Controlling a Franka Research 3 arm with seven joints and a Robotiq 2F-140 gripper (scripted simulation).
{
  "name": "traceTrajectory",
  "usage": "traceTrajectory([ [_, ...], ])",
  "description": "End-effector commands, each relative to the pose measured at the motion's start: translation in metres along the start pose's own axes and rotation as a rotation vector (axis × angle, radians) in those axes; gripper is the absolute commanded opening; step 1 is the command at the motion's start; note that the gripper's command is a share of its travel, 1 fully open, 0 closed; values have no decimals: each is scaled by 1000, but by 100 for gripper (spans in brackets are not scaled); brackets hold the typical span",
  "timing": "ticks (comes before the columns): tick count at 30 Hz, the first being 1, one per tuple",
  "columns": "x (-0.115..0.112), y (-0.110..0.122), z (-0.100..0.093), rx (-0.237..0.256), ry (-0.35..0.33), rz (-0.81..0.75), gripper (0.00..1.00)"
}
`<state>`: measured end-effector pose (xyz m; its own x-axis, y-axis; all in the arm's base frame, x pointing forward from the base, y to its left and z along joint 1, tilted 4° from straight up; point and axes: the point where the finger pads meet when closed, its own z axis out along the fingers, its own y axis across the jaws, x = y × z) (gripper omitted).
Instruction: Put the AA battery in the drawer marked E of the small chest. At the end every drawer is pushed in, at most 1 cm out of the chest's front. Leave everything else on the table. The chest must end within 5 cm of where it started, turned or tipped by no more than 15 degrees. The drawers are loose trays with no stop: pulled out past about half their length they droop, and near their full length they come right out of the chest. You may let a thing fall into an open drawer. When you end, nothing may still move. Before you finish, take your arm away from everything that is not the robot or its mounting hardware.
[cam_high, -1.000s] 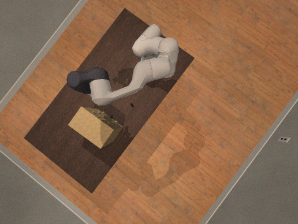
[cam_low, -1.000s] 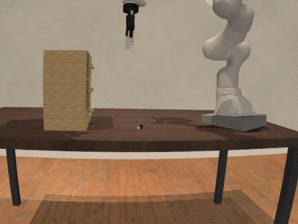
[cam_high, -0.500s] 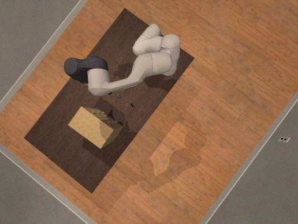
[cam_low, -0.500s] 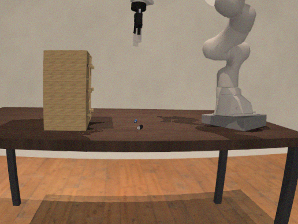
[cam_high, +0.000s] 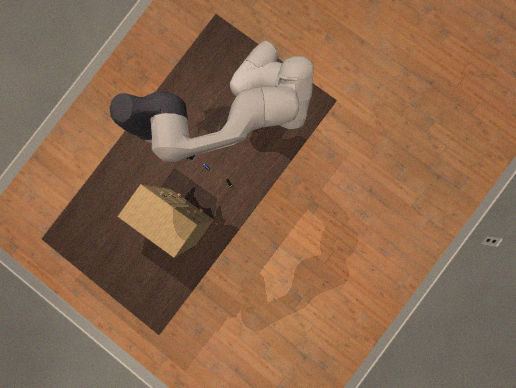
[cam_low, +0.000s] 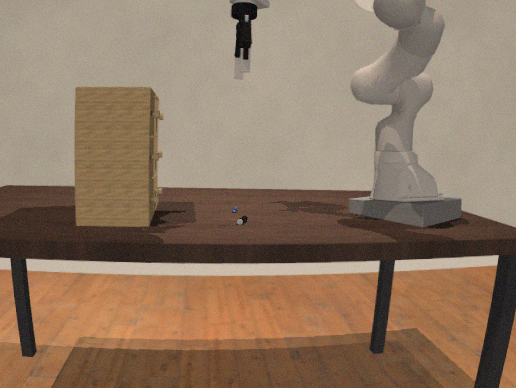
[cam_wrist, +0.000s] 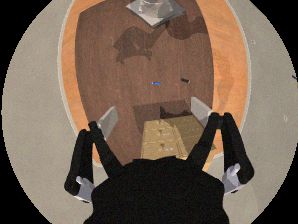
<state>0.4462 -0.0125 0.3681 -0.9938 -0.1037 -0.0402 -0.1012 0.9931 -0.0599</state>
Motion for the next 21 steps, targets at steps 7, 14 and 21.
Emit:
traceTrajectory([
  [7,-5,-1,6,0,-59,-13,100],
  [14,-13,-1,14,-1,-143,-13,100],
  [21,-30,-1,31,-2,-319,-13,100],
])
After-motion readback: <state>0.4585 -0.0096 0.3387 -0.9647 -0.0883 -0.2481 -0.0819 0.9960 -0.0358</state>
